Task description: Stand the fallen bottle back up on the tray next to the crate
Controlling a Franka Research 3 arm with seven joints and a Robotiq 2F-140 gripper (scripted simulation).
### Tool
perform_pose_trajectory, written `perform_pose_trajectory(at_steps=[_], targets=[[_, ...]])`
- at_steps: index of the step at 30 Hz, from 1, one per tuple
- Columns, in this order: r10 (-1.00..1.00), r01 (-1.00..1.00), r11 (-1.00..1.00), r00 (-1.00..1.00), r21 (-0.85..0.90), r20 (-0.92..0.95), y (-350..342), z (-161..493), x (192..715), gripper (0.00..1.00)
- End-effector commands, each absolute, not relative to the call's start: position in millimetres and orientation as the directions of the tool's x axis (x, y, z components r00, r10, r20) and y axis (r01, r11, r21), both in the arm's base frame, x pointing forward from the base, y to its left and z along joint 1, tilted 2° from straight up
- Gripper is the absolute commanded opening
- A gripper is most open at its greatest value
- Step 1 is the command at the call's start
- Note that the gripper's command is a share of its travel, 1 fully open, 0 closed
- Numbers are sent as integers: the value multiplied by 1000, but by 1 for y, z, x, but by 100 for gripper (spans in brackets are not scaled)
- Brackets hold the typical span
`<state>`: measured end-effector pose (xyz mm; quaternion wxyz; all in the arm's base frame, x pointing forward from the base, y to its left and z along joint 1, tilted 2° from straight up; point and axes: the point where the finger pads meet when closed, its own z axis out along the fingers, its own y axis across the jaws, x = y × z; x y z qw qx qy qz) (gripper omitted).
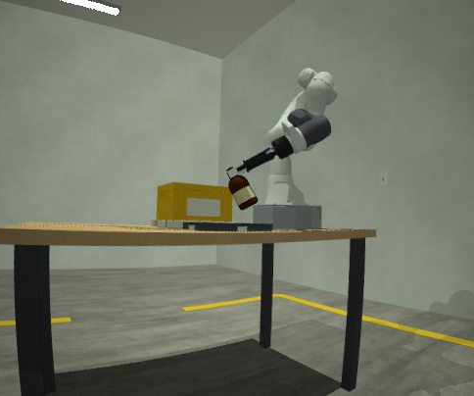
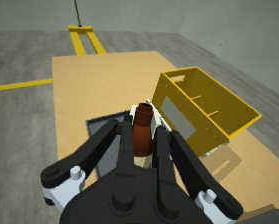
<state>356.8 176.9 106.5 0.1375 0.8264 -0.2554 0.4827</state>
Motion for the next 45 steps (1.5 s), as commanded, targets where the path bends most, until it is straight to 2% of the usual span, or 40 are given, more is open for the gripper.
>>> perform_pose_trajectory(at_steps=[1,25,45], targets=[[-294,-568,-823,383,-28,876,174,109,358,0],[-229,-564,-825,280,-34,932,177,108,357,0],[-226,-562,-826,270,-37,936,178,108,357,0]])
